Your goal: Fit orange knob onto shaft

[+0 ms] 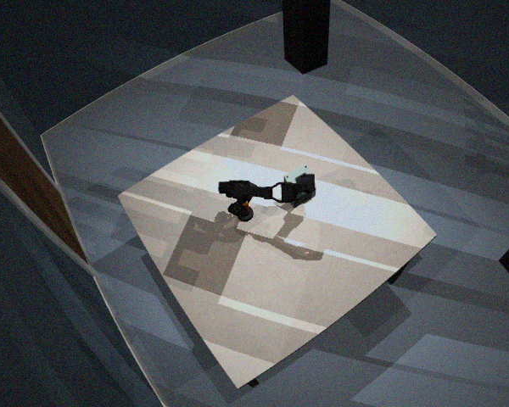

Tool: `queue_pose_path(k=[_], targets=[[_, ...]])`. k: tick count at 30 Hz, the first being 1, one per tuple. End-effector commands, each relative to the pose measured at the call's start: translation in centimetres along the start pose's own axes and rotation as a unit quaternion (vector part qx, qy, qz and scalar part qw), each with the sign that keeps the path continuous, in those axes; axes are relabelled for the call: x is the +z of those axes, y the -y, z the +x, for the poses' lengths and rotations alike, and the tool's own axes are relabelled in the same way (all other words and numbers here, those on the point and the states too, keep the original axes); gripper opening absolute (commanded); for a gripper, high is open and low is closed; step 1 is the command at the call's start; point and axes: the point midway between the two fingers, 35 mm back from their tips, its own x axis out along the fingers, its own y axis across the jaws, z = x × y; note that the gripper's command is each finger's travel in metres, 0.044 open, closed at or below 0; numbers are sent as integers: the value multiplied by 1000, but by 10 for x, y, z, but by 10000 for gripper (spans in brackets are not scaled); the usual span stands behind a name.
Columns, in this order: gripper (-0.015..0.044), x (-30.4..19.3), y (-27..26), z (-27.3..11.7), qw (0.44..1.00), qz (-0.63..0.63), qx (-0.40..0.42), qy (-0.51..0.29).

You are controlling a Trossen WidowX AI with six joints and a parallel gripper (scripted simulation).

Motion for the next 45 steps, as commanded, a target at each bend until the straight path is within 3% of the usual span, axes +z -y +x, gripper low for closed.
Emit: queue_pose_path(k=[1,45], targets=[[0,3,-3,-2,1000,4,1,3],[0,1,-2,1,1000,4,1,3]])
